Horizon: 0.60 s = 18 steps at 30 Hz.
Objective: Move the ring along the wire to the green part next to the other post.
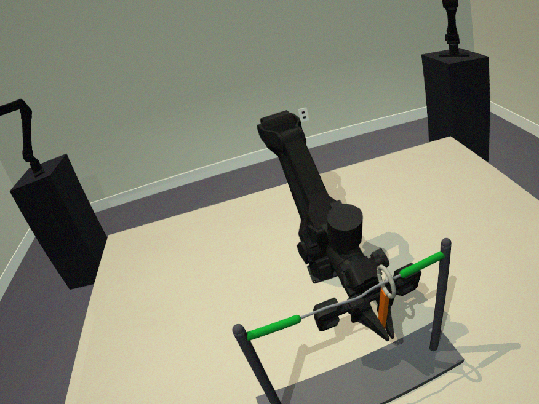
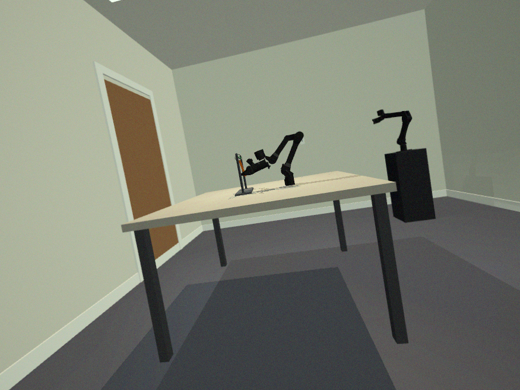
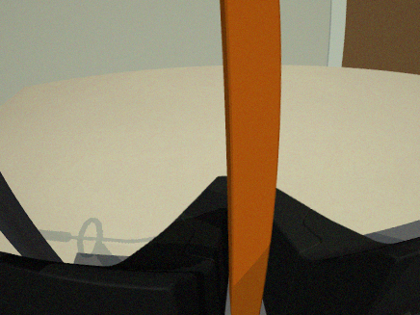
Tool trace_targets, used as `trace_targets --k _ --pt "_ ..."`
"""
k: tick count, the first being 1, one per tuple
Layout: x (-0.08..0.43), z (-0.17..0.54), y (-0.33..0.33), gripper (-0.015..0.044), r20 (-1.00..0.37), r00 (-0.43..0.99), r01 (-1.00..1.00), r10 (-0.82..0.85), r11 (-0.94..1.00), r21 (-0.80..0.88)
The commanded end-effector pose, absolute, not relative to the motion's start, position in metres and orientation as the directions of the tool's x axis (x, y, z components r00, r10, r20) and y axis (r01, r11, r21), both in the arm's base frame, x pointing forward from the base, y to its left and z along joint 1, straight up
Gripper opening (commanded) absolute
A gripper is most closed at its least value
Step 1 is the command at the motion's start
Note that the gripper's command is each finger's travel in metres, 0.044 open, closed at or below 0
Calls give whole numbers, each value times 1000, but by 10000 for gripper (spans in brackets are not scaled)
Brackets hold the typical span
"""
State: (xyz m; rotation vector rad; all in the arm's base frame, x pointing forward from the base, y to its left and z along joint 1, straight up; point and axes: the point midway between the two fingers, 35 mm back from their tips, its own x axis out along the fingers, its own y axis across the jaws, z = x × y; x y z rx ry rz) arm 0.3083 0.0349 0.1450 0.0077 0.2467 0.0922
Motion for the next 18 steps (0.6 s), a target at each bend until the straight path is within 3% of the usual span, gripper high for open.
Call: trace_targets --k 1,18 --pt "308 144 38 -150 -244 966 -90 89 996 7" --pt "306 144 54 -150 -241 967 -87 84 996 0"
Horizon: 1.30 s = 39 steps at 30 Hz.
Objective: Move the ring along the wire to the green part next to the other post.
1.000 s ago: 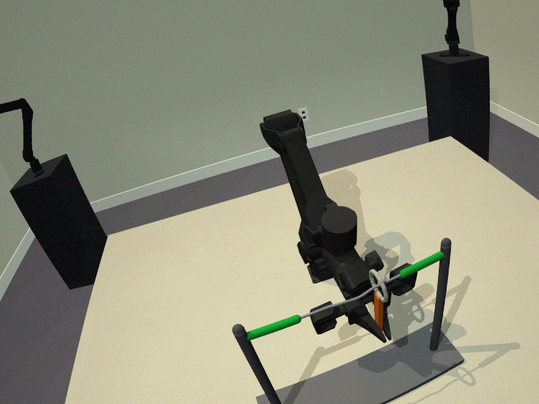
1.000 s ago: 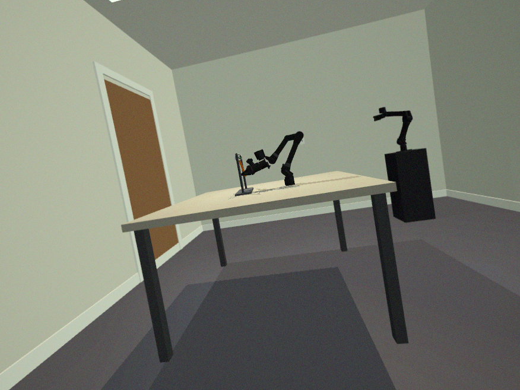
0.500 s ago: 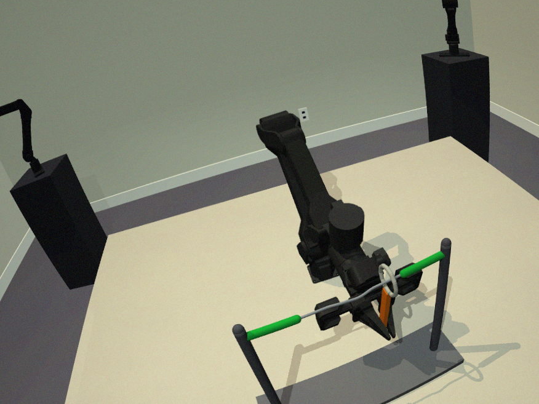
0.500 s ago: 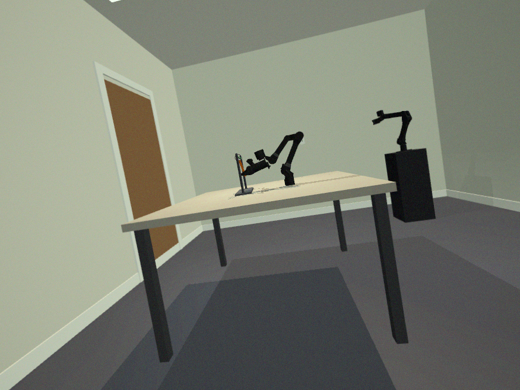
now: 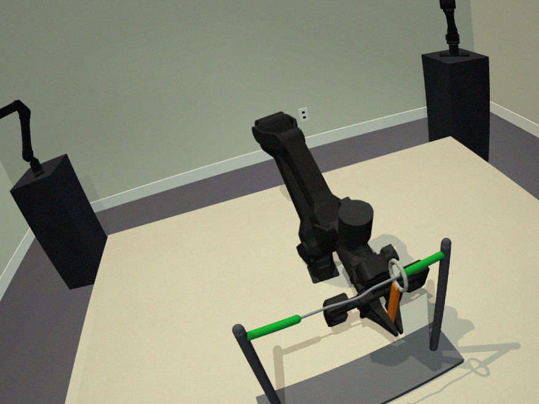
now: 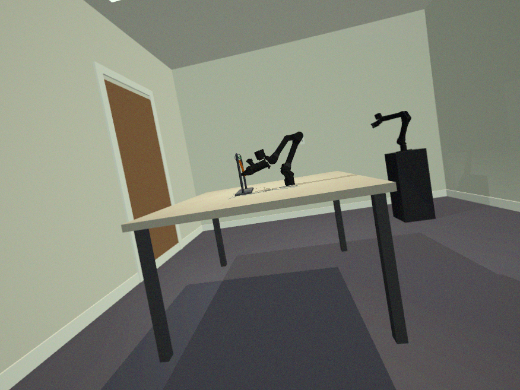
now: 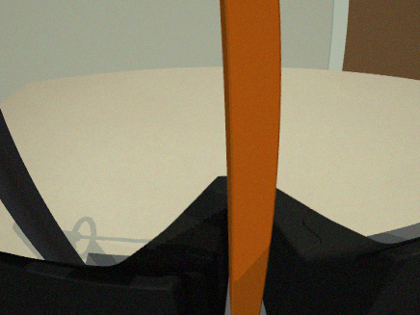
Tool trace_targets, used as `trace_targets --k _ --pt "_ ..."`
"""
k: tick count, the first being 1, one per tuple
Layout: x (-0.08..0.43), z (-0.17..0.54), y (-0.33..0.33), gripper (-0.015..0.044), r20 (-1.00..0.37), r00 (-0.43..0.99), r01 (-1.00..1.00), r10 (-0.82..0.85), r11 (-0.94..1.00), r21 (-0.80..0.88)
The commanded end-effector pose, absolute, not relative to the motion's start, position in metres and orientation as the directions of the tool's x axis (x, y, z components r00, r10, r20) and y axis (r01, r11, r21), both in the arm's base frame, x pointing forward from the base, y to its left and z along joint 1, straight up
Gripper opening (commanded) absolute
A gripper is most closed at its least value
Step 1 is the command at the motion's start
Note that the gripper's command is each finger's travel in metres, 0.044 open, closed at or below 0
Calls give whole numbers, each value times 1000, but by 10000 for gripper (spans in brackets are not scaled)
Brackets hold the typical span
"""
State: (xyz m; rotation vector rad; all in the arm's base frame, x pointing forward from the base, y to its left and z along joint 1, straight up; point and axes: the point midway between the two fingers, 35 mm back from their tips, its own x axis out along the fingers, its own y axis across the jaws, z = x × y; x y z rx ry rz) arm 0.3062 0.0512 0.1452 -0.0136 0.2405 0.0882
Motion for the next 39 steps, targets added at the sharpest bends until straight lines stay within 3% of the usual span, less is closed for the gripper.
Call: trace_targets --k 1,39 --pt "306 144 55 -150 -241 967 -87 84 996 0" --pt "304 130 74 -150 -237 968 -84 82 996 1"
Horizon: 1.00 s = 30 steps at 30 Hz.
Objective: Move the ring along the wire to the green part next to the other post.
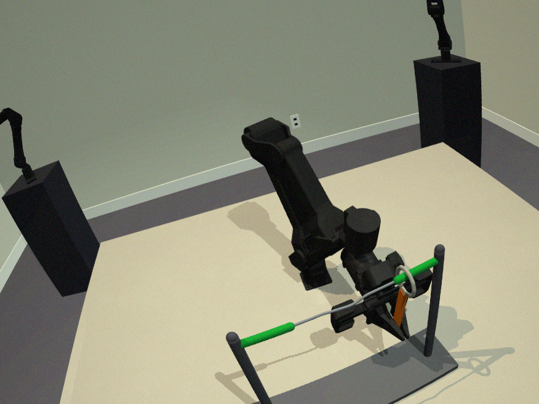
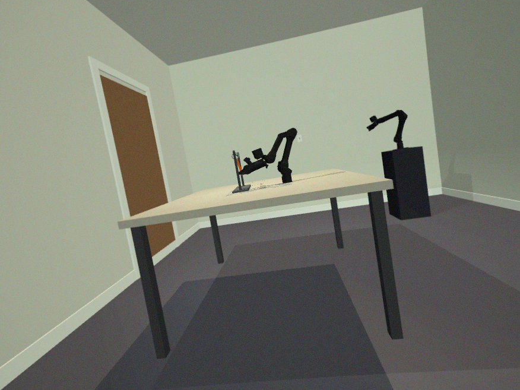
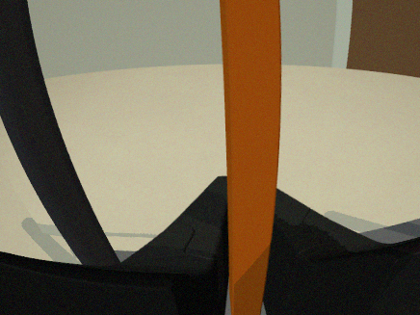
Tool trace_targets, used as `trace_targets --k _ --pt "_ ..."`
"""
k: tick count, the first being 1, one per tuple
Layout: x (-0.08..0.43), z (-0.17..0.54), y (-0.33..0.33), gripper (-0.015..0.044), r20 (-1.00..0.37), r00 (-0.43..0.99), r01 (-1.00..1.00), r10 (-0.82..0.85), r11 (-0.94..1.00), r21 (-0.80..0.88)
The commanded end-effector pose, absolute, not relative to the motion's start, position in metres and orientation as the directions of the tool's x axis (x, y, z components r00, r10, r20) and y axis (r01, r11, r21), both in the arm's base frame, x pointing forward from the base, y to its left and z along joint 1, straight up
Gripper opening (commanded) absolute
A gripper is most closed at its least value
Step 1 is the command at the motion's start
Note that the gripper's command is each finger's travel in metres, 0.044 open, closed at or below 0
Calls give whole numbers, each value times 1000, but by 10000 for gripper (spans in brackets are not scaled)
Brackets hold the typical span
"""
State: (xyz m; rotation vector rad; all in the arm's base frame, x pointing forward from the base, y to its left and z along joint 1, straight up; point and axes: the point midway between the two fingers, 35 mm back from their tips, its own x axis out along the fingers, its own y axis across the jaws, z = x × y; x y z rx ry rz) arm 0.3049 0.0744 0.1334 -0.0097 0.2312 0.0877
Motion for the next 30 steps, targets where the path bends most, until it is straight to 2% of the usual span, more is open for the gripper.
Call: trace_targets --k 1,17,28,30 --pt "304 130 74 -150 -237 968 -84 82 996 1" --pt "304 130 74 -150 -237 968 -84 82 996 1" --pt "304 131 74 139 -236 968 -88 85 996 -1" --pt "303 132 74 160 -236 968 -88 85 996 -1"
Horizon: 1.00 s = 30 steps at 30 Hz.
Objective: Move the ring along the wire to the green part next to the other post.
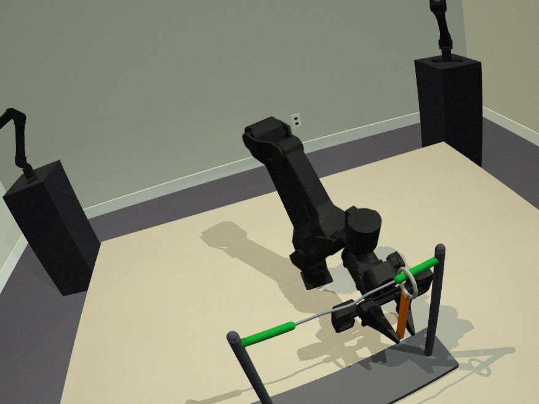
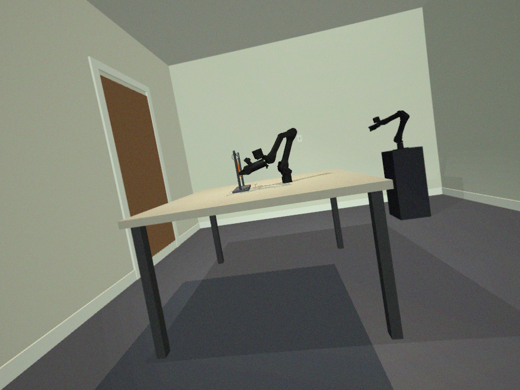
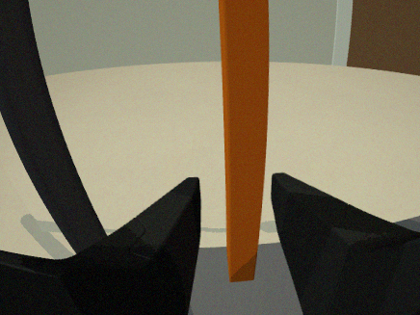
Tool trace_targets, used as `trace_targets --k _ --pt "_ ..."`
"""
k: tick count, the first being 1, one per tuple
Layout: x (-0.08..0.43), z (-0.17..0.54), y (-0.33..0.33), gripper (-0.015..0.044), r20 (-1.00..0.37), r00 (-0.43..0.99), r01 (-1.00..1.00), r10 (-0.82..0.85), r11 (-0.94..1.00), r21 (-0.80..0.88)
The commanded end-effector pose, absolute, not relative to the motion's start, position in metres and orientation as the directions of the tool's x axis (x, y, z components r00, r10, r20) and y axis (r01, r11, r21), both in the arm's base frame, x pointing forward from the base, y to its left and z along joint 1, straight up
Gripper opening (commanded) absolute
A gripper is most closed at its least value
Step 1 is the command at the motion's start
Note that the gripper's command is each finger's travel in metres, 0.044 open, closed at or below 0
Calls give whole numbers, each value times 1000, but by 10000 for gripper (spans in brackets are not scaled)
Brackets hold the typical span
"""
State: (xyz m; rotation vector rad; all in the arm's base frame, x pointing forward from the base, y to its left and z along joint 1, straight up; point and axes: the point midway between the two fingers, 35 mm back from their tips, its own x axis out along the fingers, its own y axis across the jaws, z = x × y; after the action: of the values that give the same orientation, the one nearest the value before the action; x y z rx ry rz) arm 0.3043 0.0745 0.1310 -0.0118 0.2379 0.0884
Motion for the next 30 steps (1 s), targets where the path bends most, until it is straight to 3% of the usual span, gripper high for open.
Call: trace_targets --k 1,30 --pt "302 132 74 160 -236 968 -88 85 996 -1" --pt "256 142 70 160 -241 967 -84 82 996 2"
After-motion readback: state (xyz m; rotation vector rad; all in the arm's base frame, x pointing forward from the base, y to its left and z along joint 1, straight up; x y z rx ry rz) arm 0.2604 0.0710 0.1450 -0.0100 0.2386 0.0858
